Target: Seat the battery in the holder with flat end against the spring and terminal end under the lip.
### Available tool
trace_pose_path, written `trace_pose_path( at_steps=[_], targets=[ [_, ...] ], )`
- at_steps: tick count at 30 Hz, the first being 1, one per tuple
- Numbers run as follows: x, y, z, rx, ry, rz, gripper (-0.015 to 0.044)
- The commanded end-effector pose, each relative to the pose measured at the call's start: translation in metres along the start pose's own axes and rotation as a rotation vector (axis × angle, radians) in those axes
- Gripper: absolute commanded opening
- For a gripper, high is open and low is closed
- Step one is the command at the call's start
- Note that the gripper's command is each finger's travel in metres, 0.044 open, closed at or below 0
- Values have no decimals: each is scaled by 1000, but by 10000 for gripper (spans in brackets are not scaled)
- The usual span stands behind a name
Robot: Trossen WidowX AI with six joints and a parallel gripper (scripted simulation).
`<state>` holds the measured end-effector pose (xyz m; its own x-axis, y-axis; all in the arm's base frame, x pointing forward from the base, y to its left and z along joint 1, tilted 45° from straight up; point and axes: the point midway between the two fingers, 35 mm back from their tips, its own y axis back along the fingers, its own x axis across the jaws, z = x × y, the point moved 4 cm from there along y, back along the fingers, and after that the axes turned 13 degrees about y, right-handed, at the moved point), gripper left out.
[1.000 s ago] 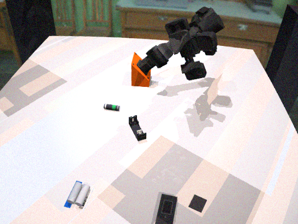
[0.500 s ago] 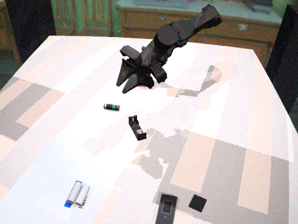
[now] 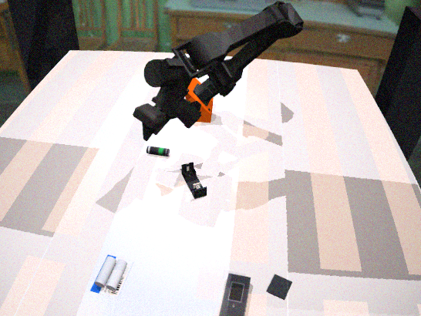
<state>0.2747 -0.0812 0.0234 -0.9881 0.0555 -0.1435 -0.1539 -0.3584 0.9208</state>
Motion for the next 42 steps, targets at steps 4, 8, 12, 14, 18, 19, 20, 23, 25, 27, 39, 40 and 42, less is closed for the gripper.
trace_pose_path(
  at_steps=[4,8,12,14,18,19,20,23,25,27,39,40,42],
  targets=[
    [48,-39,-15,-428,242,196,228],
    [48,-39,-15,-428,242,196,228],
    [48,-39,-15,-428,242,196,228],
    [48,-39,-15,-428,242,196,228],
    [48,-39,-15,-428,242,196,228],
    [48,-40,-14,-427,242,196,228],
    [48,-41,-14,-427,242,196,228],
    [49,-46,-12,-427,242,196,228],
    [50,-49,-11,-427,242,196,228],
    [50,-52,-10,-427,242,196,228],
    [55,-69,-2,-428,242,196,228],
    [55,-71,-1,-428,242,196,228],
    [56,-74,0,-428,242,196,228]
  ],
)
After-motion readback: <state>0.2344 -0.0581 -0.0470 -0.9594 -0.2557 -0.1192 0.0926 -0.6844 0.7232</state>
